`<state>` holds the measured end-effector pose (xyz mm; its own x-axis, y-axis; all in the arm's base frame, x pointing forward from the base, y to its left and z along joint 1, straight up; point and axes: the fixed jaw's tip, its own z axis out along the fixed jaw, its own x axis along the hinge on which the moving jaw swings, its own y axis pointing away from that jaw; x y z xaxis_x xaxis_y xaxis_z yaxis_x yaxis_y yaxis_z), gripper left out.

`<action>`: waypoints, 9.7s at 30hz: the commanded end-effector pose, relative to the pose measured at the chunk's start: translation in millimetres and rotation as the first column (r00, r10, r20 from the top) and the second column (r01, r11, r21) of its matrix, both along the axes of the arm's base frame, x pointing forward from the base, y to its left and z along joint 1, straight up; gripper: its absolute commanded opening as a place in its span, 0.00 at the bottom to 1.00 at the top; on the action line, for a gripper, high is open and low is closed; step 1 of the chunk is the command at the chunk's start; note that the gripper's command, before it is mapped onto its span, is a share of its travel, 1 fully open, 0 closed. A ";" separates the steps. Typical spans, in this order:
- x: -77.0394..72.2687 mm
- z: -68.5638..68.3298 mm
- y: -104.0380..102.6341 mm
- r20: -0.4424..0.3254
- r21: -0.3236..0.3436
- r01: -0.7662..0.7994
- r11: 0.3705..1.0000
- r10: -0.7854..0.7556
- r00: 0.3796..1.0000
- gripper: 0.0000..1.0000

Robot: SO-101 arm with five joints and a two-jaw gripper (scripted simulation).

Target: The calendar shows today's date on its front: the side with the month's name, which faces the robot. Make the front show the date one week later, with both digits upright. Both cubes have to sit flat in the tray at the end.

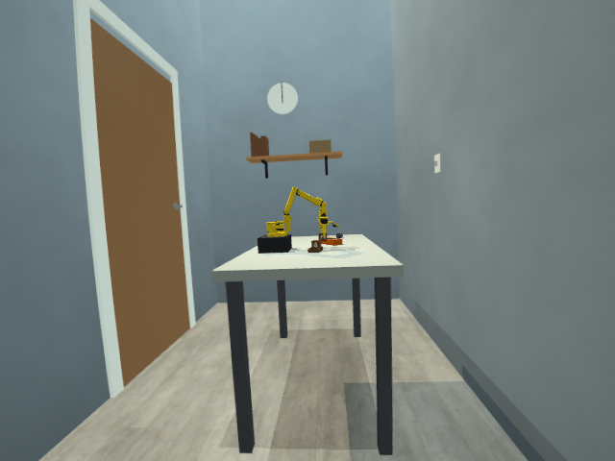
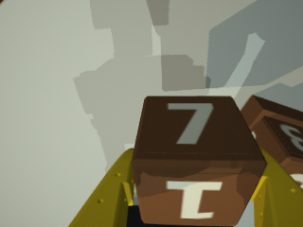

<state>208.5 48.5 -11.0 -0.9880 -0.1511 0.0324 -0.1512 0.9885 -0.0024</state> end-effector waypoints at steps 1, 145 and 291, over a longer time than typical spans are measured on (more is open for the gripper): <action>4.9 7.0 2.8 0.034 0.008 -0.033 0.999 0.033 0.999 0.00; 6.8 -4.4 -46.5 0.045 0.008 -0.041 -0.999 0.041 -0.998 0.00; 6.2 -38.1 -46.5 0.045 0.008 -0.041 -0.999 0.041 -0.998 0.32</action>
<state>219.5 4.1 -44.7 0.9937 0.1115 0.0082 0.1115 -0.9938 0.0017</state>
